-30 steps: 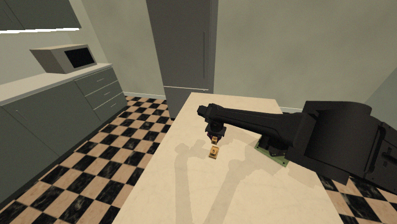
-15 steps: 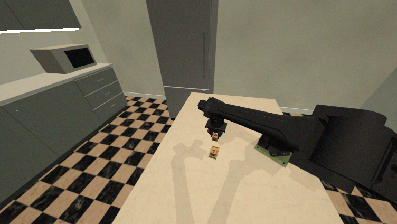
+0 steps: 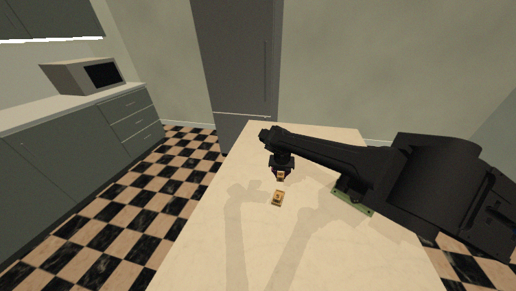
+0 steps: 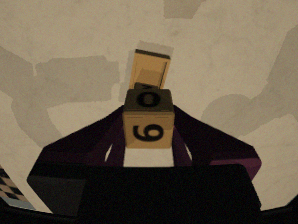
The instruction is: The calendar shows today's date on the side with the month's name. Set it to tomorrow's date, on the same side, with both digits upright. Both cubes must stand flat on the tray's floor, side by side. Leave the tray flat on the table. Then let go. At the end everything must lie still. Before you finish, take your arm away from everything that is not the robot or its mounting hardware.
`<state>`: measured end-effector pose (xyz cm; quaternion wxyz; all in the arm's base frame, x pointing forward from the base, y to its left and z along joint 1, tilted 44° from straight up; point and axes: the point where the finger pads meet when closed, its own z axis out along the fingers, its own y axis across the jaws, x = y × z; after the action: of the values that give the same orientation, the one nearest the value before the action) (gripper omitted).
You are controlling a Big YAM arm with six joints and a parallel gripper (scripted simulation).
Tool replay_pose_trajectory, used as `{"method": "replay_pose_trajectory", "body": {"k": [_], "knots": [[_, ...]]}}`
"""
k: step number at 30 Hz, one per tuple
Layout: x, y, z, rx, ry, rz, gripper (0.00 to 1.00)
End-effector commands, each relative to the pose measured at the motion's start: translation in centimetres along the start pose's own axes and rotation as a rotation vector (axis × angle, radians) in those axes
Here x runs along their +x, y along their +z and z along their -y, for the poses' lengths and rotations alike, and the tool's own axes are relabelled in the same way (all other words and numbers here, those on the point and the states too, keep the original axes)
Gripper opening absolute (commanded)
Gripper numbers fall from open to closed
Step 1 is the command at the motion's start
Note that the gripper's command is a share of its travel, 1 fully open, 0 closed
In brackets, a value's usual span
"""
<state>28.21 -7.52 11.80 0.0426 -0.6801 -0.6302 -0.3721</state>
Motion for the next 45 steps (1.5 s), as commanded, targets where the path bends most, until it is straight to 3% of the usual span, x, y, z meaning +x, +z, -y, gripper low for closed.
{"method": "replay_pose_trajectory", "body": {"k": [1, 13, 16, 17, 45], "knots": [[-1.6, -1.5, -2.1, -0.039, -0.188, 0.035, 0.27], [-3.4, -1.4, -1.9, -0.034, -0.484, 0.046, 0.27], [-3.4, -1.4, -1.9, -0.034, -0.487, 0.046, 0.27], [-3.9, -1.3, -1.8, -0.031, -0.563, 0.048, 0.27], [-8.2, -0.9, -0.7, -0.012, -1.272, 0.059, 0.27]]}}
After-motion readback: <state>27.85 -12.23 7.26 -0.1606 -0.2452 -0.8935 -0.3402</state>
